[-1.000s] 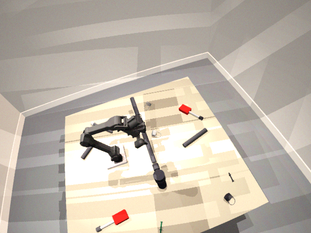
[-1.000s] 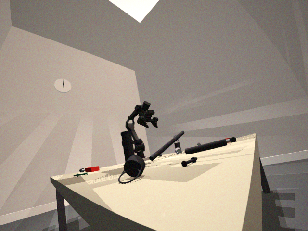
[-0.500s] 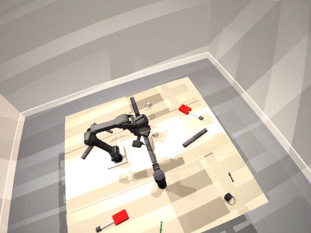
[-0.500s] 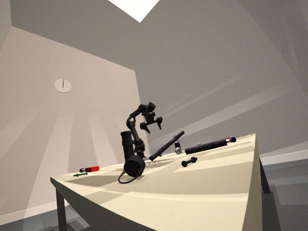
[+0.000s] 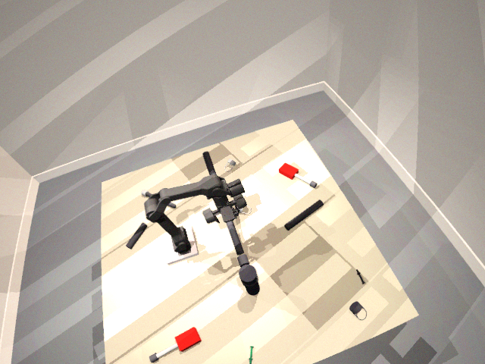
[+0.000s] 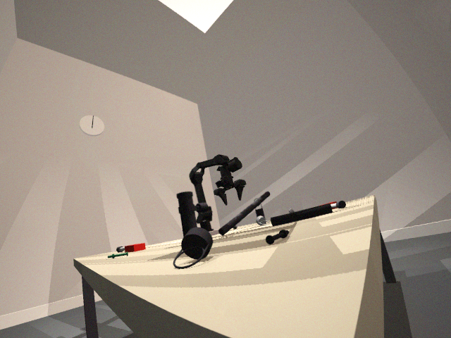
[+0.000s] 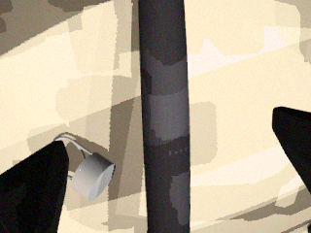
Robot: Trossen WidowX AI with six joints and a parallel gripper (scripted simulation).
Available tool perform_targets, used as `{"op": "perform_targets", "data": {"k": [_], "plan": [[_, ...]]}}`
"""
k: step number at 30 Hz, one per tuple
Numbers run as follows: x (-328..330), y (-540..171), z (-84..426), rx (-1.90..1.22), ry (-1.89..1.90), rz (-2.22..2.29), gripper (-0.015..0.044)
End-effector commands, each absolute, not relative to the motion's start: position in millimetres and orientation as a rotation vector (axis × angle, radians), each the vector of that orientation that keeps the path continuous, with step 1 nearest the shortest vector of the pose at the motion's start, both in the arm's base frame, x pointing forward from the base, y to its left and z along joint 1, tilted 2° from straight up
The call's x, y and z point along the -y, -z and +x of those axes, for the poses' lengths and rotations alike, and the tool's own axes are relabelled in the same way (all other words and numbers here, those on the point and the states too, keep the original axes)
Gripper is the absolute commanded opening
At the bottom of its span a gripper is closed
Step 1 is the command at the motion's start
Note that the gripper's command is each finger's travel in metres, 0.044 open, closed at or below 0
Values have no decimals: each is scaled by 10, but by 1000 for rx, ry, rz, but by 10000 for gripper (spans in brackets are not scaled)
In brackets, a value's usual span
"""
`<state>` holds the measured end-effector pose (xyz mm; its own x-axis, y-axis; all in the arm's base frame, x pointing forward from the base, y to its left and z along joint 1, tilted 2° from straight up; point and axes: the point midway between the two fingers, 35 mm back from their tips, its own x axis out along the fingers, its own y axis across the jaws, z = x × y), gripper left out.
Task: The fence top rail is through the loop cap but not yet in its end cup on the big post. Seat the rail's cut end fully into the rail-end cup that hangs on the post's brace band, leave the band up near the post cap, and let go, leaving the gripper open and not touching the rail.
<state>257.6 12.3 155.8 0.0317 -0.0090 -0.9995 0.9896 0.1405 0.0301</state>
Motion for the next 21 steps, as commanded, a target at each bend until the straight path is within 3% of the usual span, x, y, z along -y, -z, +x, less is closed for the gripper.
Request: {"op": "perform_targets", "data": {"k": [1, 21], "plan": [[-166, -1488, 2569, -1231, 1194, 1174, 440], [-164, -993, 2564, -1231, 1194, 1174, 440]]}}
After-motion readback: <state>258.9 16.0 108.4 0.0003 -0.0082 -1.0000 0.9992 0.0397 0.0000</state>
